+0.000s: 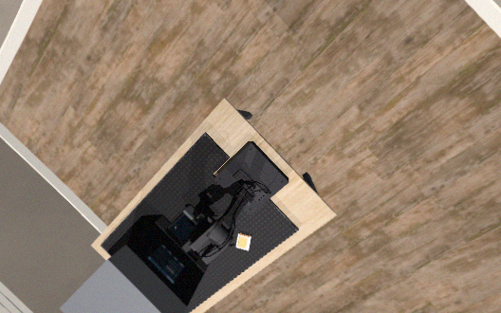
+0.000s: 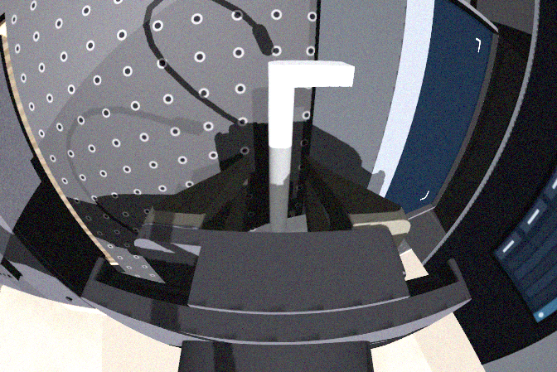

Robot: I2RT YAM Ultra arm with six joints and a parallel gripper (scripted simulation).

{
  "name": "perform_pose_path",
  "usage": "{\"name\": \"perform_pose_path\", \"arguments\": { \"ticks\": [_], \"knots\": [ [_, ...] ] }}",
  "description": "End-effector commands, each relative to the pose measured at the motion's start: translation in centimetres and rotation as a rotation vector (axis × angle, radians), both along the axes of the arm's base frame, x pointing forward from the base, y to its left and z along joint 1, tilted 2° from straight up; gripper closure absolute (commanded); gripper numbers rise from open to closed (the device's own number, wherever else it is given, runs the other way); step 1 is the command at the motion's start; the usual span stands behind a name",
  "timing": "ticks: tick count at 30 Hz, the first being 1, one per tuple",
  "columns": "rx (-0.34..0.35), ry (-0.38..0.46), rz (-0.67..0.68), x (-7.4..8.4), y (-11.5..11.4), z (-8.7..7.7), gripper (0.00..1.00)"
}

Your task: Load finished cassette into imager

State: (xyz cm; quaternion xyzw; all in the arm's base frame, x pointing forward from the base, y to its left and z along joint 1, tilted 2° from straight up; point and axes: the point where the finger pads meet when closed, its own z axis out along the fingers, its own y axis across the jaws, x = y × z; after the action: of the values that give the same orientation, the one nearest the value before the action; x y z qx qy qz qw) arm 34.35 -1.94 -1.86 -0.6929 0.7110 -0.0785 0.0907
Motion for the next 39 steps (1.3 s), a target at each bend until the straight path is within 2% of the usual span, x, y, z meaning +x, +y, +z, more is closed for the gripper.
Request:
{"name": "perform_pose_path", "arguments": {
  "ticks": [1, 19, 20, 21, 39],
  "knots": [
    [0.016, 0.003, -0.002, 0.3, 0.4, 0.3, 0.65],
    [0.016, 0.003, -0.002, 0.3, 0.4, 0.3, 0.65],
    [0.014, -0.029, -0.002, 0.9, 0.4, 1.5, 0.65],
    [0.013, -0.033, -0.002, 0.9, 0.3, 1.8, 0.65],
    [0.012, -0.034, -0.004, 0.3, 0.0, 3.8, 0.65]
  ]
}}
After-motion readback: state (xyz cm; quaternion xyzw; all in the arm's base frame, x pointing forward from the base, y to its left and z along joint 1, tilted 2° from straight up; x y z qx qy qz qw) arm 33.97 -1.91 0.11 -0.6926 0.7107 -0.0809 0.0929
